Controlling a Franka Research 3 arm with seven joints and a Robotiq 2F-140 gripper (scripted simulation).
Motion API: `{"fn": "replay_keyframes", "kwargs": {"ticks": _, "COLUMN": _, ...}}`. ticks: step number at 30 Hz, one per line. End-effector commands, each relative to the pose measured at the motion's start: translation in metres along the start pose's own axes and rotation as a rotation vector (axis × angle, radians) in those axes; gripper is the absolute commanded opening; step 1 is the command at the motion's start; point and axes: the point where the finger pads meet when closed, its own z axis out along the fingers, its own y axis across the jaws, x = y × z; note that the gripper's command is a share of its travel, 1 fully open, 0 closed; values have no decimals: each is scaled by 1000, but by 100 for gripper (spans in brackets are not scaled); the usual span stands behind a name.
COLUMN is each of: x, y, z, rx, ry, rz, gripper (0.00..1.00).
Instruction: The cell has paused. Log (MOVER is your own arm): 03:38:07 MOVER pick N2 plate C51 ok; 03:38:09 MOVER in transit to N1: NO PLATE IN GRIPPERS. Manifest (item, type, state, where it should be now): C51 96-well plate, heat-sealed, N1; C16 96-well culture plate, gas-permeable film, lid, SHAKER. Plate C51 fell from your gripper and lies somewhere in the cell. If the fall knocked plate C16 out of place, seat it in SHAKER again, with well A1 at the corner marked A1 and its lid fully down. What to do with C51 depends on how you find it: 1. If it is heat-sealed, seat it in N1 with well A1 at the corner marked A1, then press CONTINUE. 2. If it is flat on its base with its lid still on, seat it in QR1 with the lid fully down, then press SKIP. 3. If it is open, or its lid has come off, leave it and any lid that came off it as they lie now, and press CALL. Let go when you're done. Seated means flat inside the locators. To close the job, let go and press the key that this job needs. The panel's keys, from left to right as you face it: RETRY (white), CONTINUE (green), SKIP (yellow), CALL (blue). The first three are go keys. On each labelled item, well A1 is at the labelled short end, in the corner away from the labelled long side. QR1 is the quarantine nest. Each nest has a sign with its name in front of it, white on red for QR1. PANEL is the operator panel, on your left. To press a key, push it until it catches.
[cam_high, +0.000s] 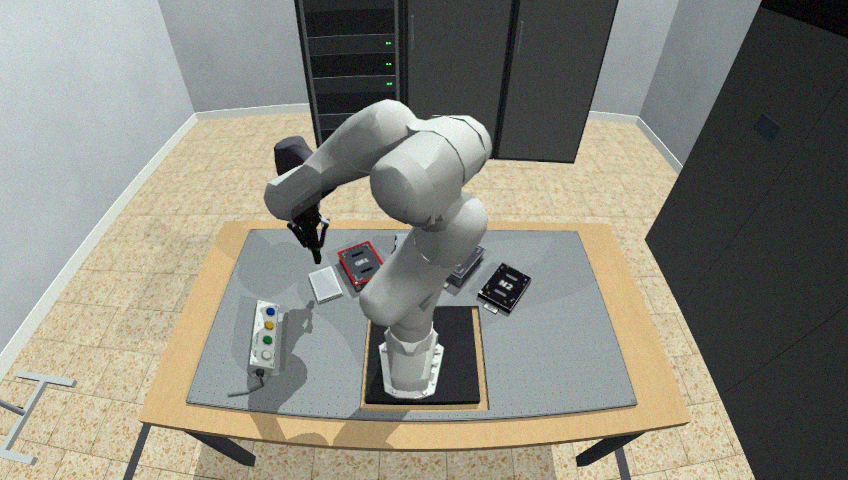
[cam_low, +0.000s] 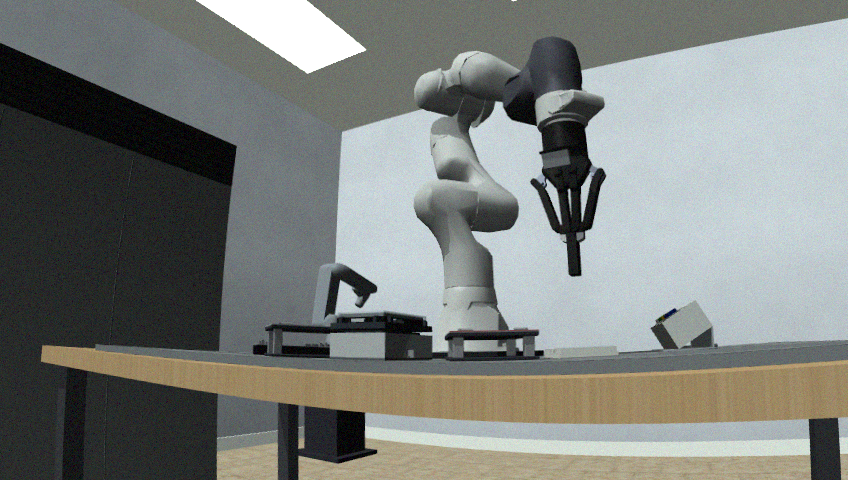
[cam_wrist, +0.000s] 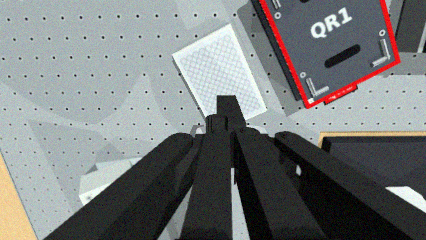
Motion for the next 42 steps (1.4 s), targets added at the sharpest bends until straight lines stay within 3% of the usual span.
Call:
{"fn": "replay_keyframes", "kwargs": {"ticks": 1, "x": 1, "y": 0, "z": 0, "rx": 2, "ry": 4, "rz": 4, "gripper": 10}}
{"fn": "replay_keyframes", "kwargs": {"ticks": 11, "x": 1, "y": 0, "z": 0, "rx": 2, "ry": 4, "rz": -22, "gripper": 10}}
{"fn": "replay_keyframes", "kwargs": {"ticks": 14, "x": 1, "y": 0, "z": 0, "rx": 1, "ry": 4, "rz": -139, "gripper": 10}}
{"fn": "replay_keyframes", "kwargs": {"ticks": 16, "x": 1, "y": 0, "z": 0, "rx": 1, "ry": 4, "rz": -139, "gripper": 10}}
{"fn": "replay_keyframes", "kwargs": {"ticks": 23, "x": 1, "y": 0, "z": 0, "rx": 1, "ry": 4, "rz": -440, "gripper": 10}}
{"fn": "replay_keyframes", "kwargs": {"ticks": 36, "x": 1, "y": 0, "z": 0, "rx": 1, "ry": 4, "rz": -449, "gripper": 10}}
{"fn": "replay_keyframes", "kwargs": {"ticks": 37, "x": 1, "y": 0, "z": 0, "rx": 1, "ry": 4, "rz": -449, "gripper": 70}}
{"fn": "replay_keyframes", "kwargs": {"ticks": 42, "x": 1, "y": 0, "z": 0, "rx": 1, "ry": 4, "rz": -449, "gripper": 70}}
